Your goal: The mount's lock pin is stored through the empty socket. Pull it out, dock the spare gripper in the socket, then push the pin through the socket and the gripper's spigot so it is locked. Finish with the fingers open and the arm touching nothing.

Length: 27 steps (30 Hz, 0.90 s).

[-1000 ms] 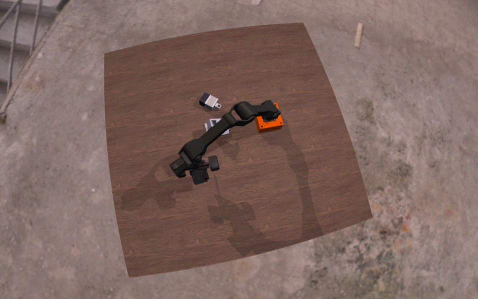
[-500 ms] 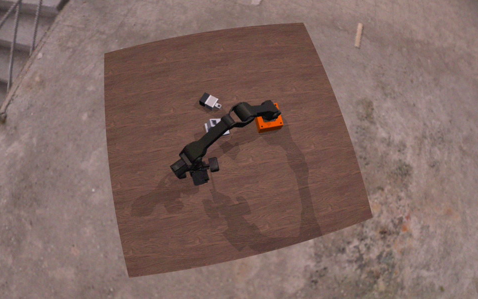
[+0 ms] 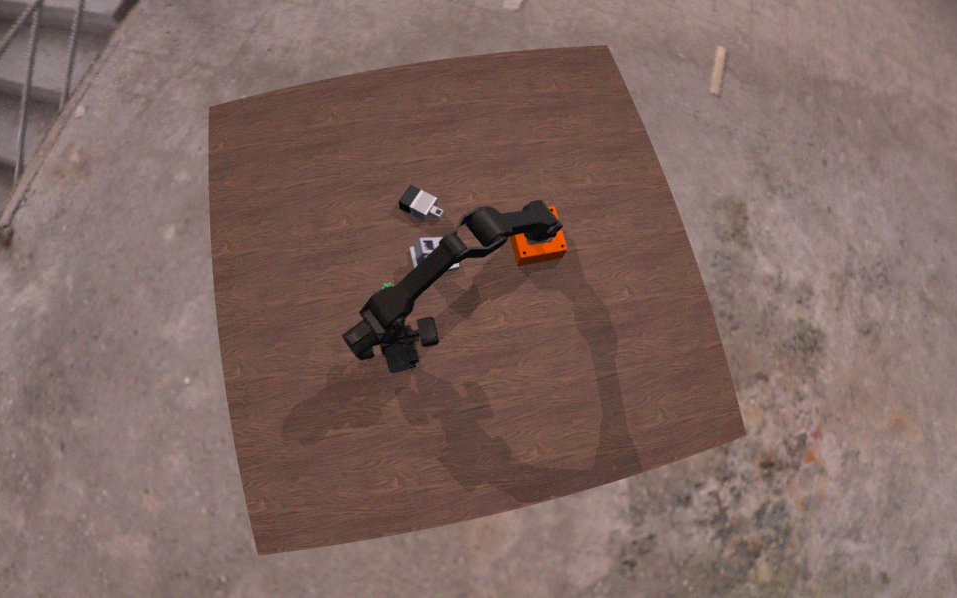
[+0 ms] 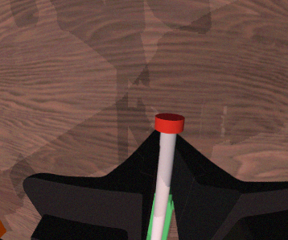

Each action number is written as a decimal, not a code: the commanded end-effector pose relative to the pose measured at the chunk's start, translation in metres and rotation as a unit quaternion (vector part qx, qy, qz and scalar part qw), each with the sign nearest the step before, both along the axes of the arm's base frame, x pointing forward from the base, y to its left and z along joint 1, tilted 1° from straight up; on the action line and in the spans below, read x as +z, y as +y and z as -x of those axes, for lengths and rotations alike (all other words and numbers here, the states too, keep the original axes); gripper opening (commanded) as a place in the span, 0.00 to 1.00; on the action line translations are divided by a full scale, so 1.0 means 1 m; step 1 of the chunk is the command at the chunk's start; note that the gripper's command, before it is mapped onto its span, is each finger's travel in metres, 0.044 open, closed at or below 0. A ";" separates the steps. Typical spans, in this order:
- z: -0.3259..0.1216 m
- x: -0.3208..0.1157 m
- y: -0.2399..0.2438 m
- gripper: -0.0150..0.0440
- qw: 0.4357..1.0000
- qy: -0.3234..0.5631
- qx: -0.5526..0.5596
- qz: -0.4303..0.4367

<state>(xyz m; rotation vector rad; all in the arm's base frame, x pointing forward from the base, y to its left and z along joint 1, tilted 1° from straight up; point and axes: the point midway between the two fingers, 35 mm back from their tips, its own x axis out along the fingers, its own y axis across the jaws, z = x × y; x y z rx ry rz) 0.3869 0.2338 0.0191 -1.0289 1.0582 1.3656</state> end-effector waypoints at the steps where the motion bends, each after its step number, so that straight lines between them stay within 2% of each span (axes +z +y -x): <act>1: 0.000 -0.003 0.000 0.25 1.000 0.000 -0.002 0.000; 25: 0.000 -0.003 0.000 0.25 1.000 0.000 -0.002 0.000; 27: 0.000 -0.003 0.000 0.34 1.000 0.000 0.000 0.000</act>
